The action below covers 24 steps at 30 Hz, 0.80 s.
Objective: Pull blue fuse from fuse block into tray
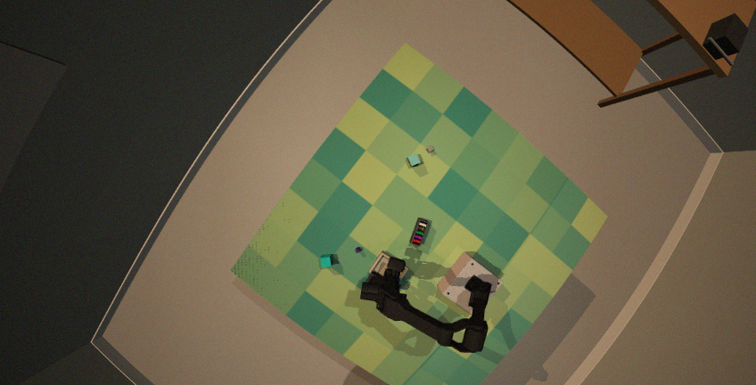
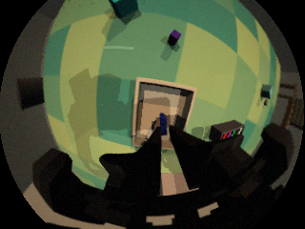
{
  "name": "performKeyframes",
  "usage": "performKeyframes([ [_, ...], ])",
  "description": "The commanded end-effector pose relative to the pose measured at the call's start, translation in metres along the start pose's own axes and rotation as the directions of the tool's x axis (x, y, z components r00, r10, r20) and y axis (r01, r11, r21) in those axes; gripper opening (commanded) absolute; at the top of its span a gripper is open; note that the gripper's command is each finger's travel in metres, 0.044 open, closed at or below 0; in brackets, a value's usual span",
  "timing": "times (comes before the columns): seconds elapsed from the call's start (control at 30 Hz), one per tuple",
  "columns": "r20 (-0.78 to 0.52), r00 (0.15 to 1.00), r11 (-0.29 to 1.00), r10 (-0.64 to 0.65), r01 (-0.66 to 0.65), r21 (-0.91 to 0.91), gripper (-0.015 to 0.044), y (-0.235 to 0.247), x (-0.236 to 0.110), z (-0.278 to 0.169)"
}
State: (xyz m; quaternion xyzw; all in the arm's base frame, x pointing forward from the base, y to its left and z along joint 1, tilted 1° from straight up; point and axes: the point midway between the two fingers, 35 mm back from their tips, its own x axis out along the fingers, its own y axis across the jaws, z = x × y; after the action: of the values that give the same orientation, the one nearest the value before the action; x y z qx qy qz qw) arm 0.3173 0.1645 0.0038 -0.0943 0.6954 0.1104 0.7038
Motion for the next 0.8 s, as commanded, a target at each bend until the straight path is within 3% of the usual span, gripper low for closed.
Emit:
performKeyframes([
  [0.0, 0.001, 1.000, 1.000, 0.000, 0.000, 0.000, 0.0131, 0.000, -0.001, 0.000],
  [0.27, 0.001, 1.000, 1.000, 0.000, 0.000, 0.000, 0.0330, 0.000, -0.003, 0.000],
  [0.4, -0.004, 1.000, 1.000, 0.002, -0.002, 0.004, 0.0330, 0.000, -0.038, -0.001],
  [0.77, 0.000, 1.000, 1.000, 0.000, 0.000, 0.001, 0.0330, 0.000, -0.038, 0.000],
])
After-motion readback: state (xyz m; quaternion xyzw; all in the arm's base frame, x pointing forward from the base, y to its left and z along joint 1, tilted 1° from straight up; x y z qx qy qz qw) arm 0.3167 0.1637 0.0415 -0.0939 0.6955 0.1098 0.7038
